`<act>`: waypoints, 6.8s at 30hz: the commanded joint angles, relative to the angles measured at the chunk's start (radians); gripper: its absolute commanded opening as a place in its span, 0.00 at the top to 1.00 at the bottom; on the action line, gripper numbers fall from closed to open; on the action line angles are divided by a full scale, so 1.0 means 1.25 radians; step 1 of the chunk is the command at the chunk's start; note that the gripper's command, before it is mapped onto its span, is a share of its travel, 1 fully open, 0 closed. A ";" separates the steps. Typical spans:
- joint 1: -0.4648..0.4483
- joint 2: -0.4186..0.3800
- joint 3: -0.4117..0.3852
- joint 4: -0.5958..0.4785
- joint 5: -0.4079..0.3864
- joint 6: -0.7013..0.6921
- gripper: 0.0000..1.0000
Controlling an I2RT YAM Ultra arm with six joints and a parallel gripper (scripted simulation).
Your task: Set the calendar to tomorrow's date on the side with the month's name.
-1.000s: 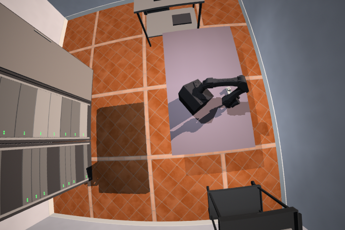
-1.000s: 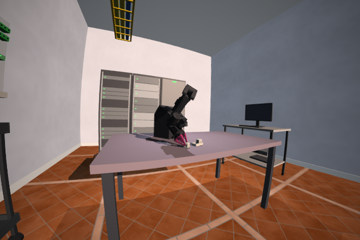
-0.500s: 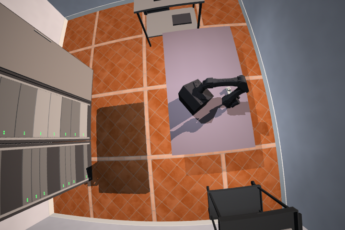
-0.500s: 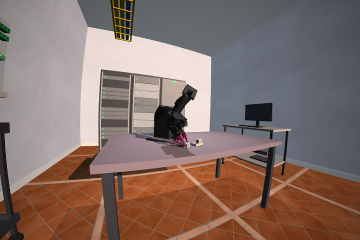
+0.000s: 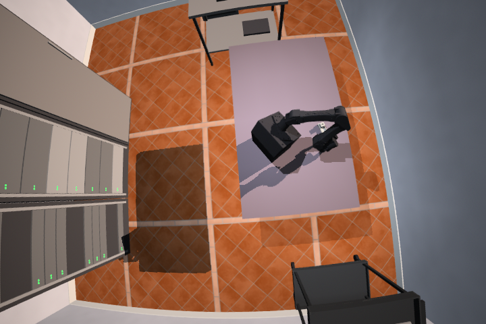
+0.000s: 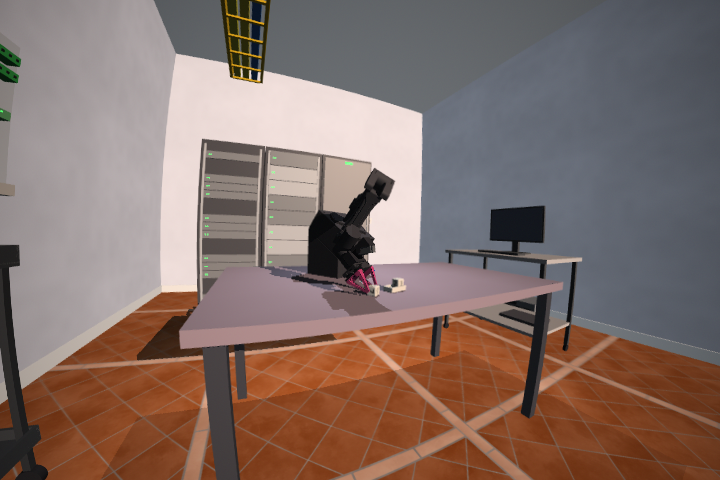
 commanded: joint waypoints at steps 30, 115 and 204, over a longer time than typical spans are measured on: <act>-0.085 -0.217 -0.125 -0.142 -0.075 -0.050 0.34; 0.073 -0.486 0.264 -1.419 0.403 -0.428 0.34; 0.078 -0.471 0.265 -1.405 0.418 -0.419 0.53</act>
